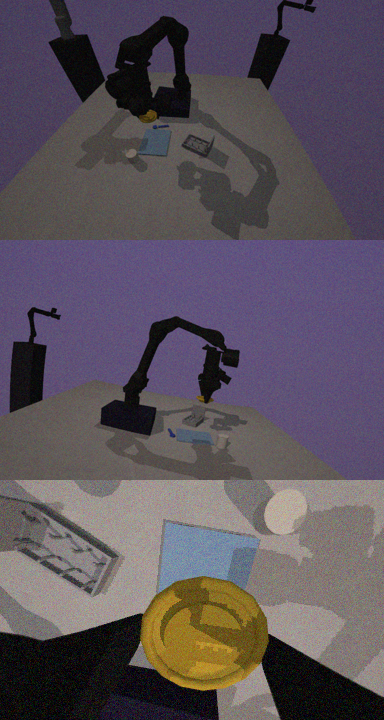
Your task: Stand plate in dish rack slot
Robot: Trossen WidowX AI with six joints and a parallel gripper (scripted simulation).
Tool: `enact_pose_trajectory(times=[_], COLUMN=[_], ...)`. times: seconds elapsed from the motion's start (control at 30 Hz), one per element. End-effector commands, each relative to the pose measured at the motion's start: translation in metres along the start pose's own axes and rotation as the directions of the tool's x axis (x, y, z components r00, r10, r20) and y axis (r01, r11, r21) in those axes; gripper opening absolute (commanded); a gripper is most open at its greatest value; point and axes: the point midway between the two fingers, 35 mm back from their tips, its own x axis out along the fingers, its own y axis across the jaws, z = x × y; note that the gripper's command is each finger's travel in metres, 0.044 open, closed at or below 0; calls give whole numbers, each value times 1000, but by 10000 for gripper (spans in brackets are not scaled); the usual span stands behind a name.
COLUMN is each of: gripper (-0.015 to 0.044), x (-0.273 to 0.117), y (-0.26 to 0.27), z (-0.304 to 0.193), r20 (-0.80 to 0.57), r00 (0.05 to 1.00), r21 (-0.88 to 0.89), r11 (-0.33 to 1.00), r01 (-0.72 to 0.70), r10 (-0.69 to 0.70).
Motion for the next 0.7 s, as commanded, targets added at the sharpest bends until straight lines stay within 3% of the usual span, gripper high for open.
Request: enact_pose_trajectory(times=[0.0,0.13,0.53,0.67], gripper=[0,0,0,0], x=[-11,-12,-12,-11], y=[0,7,116,127], z=[-1,-1,-35,-42], r20=[0,0,-2,-2], r00=[1000,1000,1000,1000], r21=[-4,17,397,441], r11=[1000,1000,918,898], r01=[3,3,-4,-5], r10=[-3,-3,6,7])
